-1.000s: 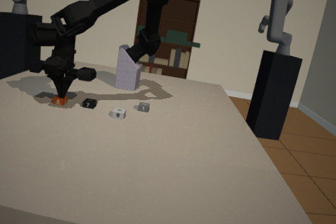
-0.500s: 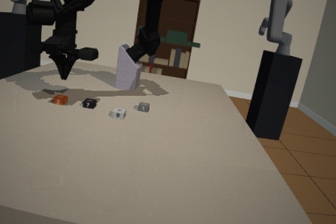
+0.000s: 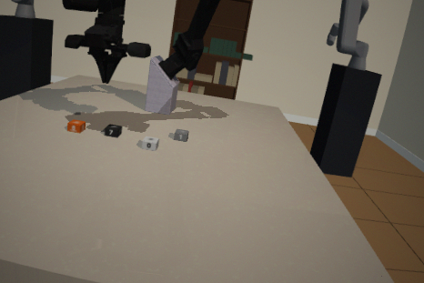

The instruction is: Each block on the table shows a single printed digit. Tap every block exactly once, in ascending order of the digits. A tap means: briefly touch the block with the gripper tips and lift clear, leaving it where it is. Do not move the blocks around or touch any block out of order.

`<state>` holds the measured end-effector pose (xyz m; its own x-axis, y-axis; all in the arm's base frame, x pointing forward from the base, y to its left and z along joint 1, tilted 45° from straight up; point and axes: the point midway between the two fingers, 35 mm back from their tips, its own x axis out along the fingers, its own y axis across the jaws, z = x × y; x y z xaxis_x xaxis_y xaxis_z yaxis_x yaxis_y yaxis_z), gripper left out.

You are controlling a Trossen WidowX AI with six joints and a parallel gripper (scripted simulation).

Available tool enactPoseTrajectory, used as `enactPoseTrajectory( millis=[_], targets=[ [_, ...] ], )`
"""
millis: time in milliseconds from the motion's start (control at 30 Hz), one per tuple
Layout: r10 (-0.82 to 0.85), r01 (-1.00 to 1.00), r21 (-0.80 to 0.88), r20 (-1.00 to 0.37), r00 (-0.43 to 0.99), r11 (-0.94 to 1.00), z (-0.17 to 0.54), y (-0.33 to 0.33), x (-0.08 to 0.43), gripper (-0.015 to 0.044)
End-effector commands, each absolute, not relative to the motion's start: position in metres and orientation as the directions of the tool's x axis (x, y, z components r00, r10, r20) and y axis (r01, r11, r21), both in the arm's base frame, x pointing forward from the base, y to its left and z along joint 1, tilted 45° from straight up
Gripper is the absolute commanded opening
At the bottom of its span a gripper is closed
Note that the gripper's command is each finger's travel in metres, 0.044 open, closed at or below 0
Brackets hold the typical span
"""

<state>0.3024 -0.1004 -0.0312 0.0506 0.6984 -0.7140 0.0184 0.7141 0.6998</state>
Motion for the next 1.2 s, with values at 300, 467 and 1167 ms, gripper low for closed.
enactPoseTrajectory(
  millis=[300, 467, 1167],
  targets=[
    [0.697, 0.007, 0.699, -0.714, 0.062, 0.715, -0.070, -0.025, 0.303, 0.0020],
    [0.697, 0.007, 0.699, -0.714, 0.062, 0.715, -0.070, -0.025, 0.303, 0.0020],
    [0.699, 0.007, 0.700, -0.713, 0.062, 0.714, -0.091, -0.004, 0.305, 0.0020]
  ],
)
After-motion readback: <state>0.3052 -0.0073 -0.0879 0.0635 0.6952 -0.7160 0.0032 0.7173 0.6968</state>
